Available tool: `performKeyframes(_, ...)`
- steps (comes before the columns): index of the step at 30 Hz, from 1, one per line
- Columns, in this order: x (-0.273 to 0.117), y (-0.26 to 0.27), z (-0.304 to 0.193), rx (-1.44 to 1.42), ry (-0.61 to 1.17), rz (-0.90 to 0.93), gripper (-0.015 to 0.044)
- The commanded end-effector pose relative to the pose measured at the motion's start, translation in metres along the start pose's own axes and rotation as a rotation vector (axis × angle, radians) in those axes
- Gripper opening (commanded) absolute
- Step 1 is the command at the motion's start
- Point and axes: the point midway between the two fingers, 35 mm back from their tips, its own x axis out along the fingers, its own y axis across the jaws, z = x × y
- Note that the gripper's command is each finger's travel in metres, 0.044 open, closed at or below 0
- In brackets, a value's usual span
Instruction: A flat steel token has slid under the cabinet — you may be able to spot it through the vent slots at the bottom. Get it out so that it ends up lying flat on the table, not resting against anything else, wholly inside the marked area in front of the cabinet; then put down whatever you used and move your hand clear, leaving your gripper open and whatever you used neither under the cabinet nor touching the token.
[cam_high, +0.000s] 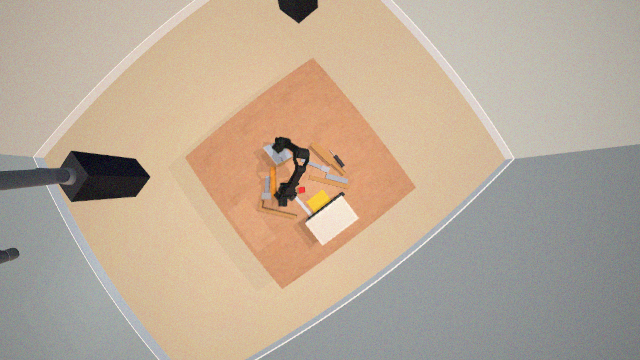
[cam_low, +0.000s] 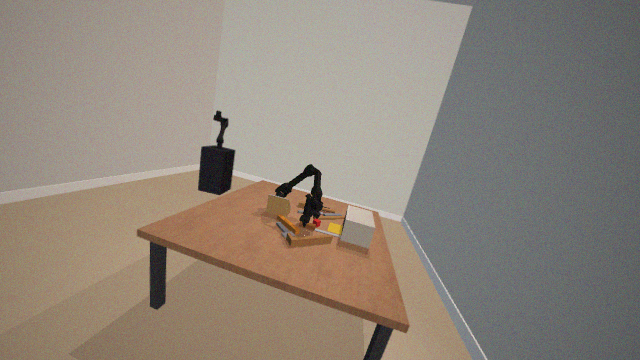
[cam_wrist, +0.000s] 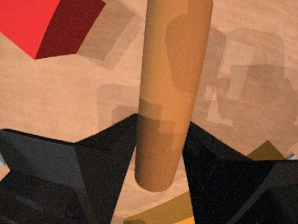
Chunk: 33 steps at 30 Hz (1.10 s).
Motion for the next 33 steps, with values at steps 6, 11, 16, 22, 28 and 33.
performKeyframes(6,0.0,0.0,0.014,-0.002,-0.002,-0.003,0.0)
performKeyframes(11,0.0,0.0,0.02,-0.002,-0.003,-0.002,0.0)
performKeyframes(16,0.0,0.0,0.026,-0.002,-0.003,-0.002,0.0)
performKeyframes(22,-0.001,0.0,0.033,-0.003,-0.003,-0.002,0.0)
performKeyframes(28,-0.001,0.0,0.04,-0.003,-0.003,-0.002,0.0)
performKeyframes(33,-0.001,0.0,0.045,-0.003,-0.004,-0.002,0.0)
